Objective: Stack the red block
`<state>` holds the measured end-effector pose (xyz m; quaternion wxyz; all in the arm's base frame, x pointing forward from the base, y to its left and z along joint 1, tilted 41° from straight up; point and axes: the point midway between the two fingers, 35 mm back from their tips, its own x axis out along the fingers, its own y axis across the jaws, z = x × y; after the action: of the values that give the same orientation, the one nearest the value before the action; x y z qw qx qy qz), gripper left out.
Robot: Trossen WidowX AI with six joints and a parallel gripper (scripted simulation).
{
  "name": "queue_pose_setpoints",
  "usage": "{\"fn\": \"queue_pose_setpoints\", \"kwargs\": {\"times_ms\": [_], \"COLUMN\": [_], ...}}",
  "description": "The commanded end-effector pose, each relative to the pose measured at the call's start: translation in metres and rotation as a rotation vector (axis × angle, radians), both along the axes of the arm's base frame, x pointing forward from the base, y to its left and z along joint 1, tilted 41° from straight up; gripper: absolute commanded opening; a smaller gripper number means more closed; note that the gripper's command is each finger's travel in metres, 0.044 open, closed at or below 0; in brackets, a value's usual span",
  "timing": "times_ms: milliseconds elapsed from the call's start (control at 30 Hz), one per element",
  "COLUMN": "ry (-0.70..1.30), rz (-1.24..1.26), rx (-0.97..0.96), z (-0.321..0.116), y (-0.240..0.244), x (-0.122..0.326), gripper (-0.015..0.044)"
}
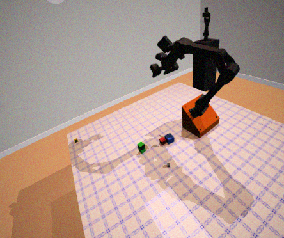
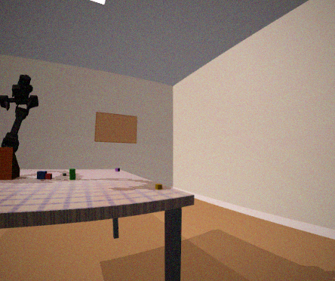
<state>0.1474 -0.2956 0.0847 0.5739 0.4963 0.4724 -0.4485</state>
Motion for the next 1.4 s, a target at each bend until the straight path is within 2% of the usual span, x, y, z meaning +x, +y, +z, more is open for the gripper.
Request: {"fn": "queue_pose_setpoints", "kwargs": {"times_ms": [0, 467, 700, 967, 1367], "ry": [-0.033, -0.14, -0.202, -0.278, -0.284], "rz": [0.224, 0.865, 1.158, 1.459, 1.483], "rx": [0.074, 0.289, 0.407, 0.55, 0.562], "z": [-0.022, -0.073, -0.093, -0.111, -0.108], "y": [0.033, 0.155, 0.223, 0.296, 0.303], "x": [0.037, 0.107, 0.117, 0.108, 0.109], "gripper": [0.044, 0.044, 0.044, 0.044, 0.044]}}
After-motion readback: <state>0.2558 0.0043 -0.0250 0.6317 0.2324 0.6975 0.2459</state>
